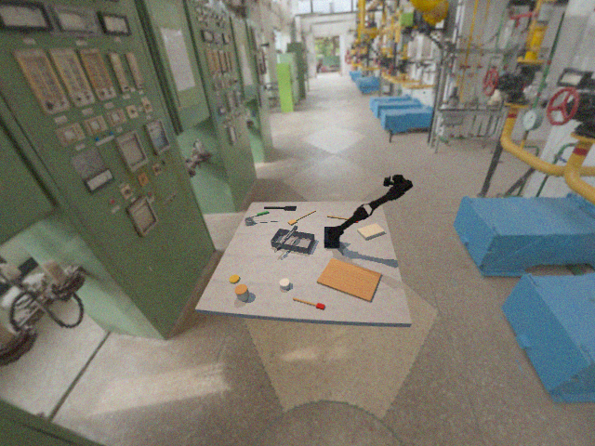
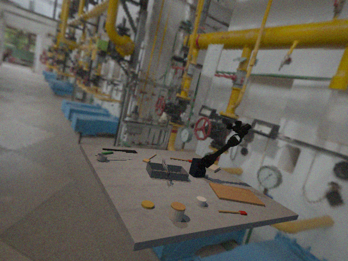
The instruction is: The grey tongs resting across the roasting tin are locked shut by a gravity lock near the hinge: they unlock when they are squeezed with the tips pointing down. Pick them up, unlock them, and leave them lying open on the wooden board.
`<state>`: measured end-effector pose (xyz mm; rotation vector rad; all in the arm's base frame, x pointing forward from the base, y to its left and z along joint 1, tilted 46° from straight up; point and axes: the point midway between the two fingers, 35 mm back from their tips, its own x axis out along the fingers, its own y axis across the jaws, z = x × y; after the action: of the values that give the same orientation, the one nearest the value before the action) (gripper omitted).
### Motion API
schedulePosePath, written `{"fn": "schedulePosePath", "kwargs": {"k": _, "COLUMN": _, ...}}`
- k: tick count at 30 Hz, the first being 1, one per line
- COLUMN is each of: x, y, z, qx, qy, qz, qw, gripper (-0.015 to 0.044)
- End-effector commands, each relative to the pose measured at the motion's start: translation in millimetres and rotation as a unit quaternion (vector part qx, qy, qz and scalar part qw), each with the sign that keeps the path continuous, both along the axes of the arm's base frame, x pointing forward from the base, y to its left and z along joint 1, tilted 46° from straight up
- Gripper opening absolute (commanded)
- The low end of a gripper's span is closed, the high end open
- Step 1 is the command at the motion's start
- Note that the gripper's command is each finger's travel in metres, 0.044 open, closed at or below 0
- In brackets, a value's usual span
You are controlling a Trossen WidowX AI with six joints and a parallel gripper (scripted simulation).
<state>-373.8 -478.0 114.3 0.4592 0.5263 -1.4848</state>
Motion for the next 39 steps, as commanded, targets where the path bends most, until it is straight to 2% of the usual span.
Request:
{"fn": "schedulePosePath", "kwargs": {"k": 1, "x": 54, "y": -24, "z": -9, "qx": 0.019, "qy": -0.001, "qz": 0.06, "qw": 0.998, "gripper": 0.044}}
{"fn": "schedulePosePath", "kwargs": {"k": 4, "x": 96, "y": -38, "z": -14, "qx": 0.03, "qy": 0.0, "qz": 0.109, "qw": 0.994, "gripper": 0.044}}
{"fn": "schedulePosePath", "kwargs": {"k": 7, "x": 106, "y": -41, "z": -16, "qx": 0.036, "qy": -0.003, "qz": 0.115, "qw": 0.993, "gripper": 0.044}}
{"fn": "schedulePosePath", "kwargs": {"k": 10, "x": 136, "y": -49, "z": -20, "qx": 0.043, "qy": -0.002, "qz": 0.147, "qw": 0.988, "gripper": 0.044}}
{"fn": "schedulePosePath", "kwargs": {"k": 22, "x": 329, "y": -65, "z": -43, "qx": 0.083, "qy": 0.018, "qz": 0.363, "qw": 0.928, "gripper": 0.044}}
{"fn": "schedulePosePath", "kwargs": {"k": 30, "x": 459, "y": -32, "z": -58, "qx": 0.107, "qy": 0.032, "qz": 0.505, "qw": 0.856, "gripper": 0.044}}
{"fn": "schedulePosePath", "kwargs": {"k": 39, "x": 588, "y": 42, "z": -70, "qx": 0.123, "qy": 0.049, "qz": 0.66, "qw": 0.739, "gripper": 0.044}}
